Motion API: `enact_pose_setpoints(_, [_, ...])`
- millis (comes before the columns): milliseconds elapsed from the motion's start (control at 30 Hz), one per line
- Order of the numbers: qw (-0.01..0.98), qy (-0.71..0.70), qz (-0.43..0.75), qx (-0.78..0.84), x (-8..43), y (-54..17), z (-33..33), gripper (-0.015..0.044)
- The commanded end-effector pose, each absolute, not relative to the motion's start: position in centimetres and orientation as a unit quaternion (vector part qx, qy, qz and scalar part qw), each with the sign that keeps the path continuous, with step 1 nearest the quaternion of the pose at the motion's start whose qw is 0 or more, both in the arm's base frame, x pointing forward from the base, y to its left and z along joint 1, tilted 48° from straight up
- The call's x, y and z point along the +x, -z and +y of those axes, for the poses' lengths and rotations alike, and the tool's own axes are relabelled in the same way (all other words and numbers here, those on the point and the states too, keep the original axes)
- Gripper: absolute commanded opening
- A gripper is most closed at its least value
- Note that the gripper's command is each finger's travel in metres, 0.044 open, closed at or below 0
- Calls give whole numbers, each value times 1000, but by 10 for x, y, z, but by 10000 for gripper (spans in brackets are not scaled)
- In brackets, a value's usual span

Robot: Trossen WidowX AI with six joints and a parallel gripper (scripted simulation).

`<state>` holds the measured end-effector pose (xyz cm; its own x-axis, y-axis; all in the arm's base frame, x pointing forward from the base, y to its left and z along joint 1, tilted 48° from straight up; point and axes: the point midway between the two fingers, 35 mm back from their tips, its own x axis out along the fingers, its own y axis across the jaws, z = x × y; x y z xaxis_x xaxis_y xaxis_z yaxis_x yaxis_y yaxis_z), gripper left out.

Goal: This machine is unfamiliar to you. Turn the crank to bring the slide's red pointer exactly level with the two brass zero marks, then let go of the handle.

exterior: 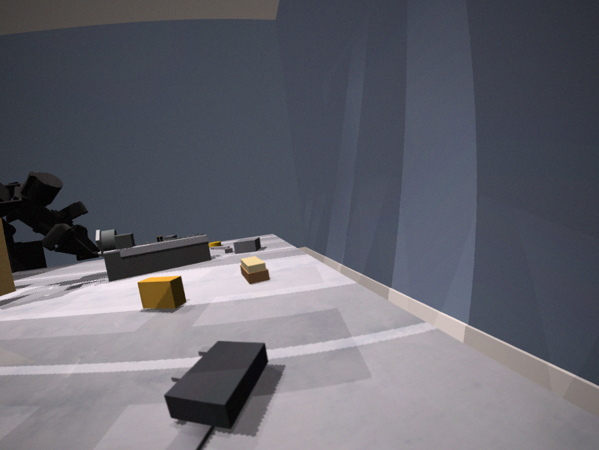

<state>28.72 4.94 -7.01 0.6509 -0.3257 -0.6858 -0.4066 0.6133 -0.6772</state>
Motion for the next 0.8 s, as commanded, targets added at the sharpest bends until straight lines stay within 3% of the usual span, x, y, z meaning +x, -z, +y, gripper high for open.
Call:
enact_pose_setpoints(0, [794,-29,419,-440,285,75,44,440])
enact_pose_setpoints(433, [794,-28,417,-441,283,86,30,440])
enact_pose_setpoints(767, [794,-28,417,-441,283,86,30,177])
